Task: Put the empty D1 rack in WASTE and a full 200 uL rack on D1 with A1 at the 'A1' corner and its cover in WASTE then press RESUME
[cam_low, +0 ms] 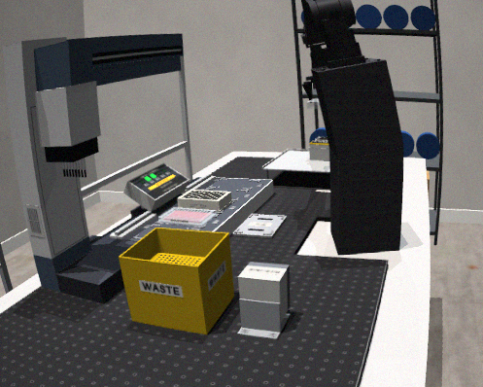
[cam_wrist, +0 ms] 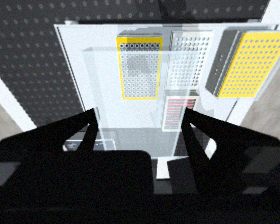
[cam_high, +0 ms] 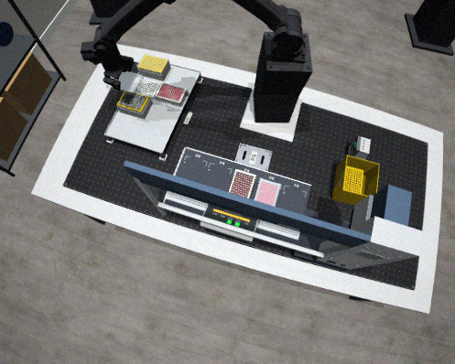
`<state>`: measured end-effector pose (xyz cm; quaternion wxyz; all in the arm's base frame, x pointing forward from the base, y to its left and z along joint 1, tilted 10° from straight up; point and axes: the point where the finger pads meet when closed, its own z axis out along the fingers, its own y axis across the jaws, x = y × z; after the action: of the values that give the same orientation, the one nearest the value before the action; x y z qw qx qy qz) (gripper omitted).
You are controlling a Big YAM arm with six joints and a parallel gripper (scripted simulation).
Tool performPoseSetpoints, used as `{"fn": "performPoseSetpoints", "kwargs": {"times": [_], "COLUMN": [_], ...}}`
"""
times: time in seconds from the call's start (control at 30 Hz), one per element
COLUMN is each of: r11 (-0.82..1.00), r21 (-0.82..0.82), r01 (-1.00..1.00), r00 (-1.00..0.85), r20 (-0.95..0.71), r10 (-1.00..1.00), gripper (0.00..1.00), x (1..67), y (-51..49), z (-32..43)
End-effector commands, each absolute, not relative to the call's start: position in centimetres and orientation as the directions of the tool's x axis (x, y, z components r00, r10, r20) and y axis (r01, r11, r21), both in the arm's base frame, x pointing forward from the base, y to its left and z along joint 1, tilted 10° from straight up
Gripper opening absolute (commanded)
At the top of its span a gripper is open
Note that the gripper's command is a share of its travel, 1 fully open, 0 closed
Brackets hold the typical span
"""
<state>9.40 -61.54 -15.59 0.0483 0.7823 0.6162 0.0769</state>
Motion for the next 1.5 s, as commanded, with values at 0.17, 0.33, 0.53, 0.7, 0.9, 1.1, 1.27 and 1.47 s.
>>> {"fn": "performPoseSetpoints", "kwargs": {"times": [0.17,0.33,0.53,0.7,0.9,1.1,1.27,1.47], "r11": [-0.224,-0.225,-0.225,-0.225,-0.225,-0.225,-0.226,-0.226], "r21": [0.182,0.182,0.182,0.182,0.182,0.182,0.182,0.182], "r01": [0.957,0.957,0.957,0.957,0.957,0.957,0.957,0.957], "r00": [0.223,0.223,0.223,0.223,0.223,0.223,0.223,0.223], "r20": [0.027,0.028,0.029,0.030,0.032,0.032,0.033,0.035], "r10": [0.974,0.974,0.974,0.974,0.974,0.974,0.974,0.974], "gripper": [0.00,0.00,0.00,0.00,0.00,0.00,0.00,0.00], "x": [10.9,11.3,11.6,12.1,12.6,13.0,13.4,13.9], "y": [-59.0,-56.5,-54.5,-52.0,-49.0,-47.0,-44.5,-41.5], "z": [-13.8,-13.8,-13.7,-13.7,-13.7,-13.6,-13.6,-13.5]}}
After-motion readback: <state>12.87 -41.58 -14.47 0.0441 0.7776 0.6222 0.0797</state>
